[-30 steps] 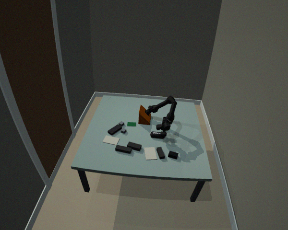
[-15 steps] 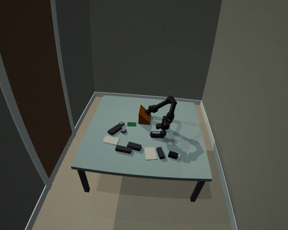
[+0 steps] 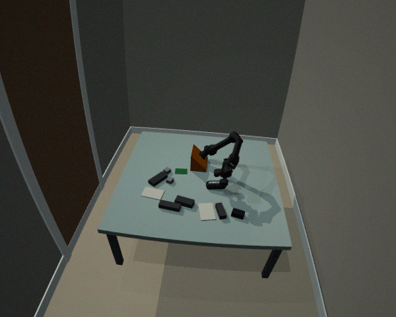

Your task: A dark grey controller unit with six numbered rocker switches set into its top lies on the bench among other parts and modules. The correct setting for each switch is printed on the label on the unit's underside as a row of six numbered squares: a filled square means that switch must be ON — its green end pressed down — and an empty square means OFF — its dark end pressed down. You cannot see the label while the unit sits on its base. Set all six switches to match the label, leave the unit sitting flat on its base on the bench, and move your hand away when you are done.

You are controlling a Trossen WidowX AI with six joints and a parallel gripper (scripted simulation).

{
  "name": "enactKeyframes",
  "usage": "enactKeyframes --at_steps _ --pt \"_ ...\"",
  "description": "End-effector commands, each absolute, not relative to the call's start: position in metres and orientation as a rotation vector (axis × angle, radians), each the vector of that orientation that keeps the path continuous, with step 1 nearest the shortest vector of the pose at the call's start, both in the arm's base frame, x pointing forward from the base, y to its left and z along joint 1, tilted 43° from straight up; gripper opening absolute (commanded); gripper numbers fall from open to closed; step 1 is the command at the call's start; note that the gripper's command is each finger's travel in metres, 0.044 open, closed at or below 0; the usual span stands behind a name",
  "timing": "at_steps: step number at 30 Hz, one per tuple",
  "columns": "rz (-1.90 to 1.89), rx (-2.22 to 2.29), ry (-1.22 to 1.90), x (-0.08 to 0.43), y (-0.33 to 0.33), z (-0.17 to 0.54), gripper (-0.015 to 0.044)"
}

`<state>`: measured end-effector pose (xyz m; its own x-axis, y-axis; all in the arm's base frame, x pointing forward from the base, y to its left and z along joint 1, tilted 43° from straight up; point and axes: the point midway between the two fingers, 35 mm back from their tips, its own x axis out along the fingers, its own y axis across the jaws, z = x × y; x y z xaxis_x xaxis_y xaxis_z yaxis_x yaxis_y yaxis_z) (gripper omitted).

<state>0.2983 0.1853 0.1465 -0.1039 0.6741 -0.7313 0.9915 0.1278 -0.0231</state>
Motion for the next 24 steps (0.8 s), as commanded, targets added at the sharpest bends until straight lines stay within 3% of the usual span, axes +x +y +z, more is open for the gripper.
enactKeyframes --at_steps 1,24 --pt "-0.714 1.608 1.836 0.301 0.18 0.15 0.0336" --pt "-0.715 1.607 1.835 0.303 0.162 0.154 0.0336"
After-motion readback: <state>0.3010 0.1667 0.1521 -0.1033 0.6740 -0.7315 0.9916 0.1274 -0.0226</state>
